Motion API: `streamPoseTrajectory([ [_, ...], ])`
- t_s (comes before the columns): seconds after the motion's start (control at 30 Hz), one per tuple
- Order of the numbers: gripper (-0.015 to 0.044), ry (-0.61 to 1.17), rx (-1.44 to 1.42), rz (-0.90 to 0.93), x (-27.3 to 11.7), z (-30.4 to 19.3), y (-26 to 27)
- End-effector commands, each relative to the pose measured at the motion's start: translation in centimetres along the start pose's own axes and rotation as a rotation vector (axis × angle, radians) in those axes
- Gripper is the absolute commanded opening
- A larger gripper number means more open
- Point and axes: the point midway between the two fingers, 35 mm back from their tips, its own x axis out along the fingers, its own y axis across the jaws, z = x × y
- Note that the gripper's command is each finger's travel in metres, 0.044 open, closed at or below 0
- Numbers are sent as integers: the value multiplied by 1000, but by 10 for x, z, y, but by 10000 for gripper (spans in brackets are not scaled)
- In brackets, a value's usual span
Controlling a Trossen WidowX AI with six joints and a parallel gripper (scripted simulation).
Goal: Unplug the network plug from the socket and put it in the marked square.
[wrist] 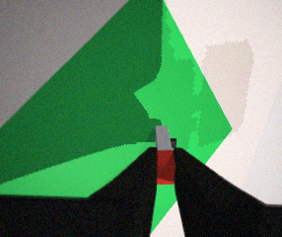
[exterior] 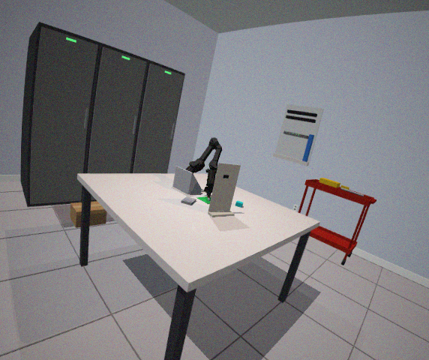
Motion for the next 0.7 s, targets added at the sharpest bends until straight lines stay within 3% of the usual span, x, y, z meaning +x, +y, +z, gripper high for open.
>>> streamPoseTrajectory([
  [0.0, 0, 3, 3, -5, 2, 0, 1],
  [0.2, 0, 0, 0, 0, 0, 0, 0],
  [0.4, 156, 0, 0, 0, 0, 0, 0],
  [0.67, 156, 0, 0, 0, -1, 0, 0],
])
